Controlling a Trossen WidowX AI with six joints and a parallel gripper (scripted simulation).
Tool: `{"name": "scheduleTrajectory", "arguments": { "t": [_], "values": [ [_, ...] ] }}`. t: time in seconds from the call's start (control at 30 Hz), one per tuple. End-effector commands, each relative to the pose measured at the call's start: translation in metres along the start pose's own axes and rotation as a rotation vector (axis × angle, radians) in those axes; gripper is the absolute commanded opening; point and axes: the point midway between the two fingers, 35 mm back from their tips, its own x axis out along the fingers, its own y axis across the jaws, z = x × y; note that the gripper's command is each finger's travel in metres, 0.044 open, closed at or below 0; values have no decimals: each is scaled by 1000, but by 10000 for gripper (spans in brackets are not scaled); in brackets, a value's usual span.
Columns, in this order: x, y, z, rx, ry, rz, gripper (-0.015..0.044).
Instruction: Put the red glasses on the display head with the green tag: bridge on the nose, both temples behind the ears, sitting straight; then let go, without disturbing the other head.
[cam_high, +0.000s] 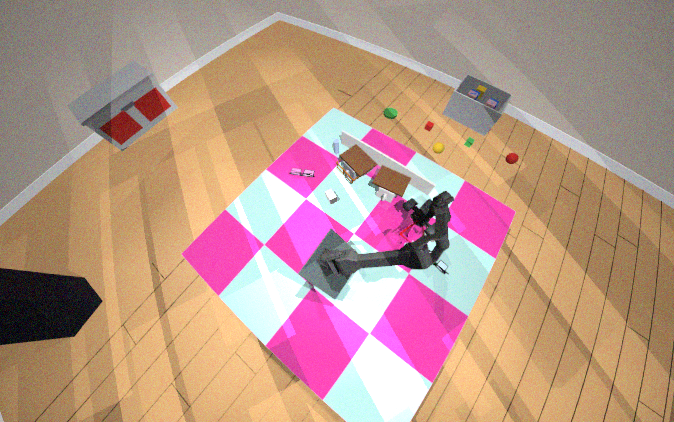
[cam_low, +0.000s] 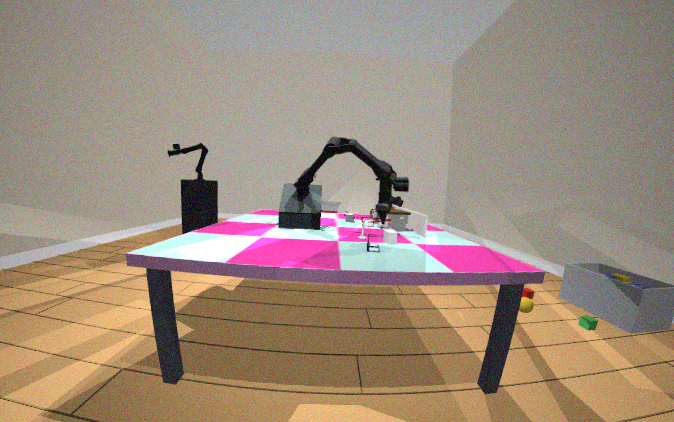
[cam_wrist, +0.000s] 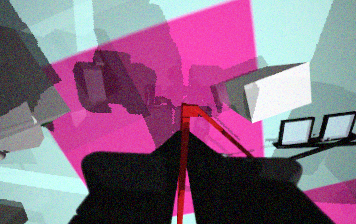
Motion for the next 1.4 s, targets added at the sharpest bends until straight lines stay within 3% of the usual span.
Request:
{"name": "scheduleTrajectory", "arguments": {
  "t": [0.0,1.37],
  "values": [
    [2,2,2,-1,5,-2,0],
    [2,6,15,0,4,-2,0]
  ]
}}
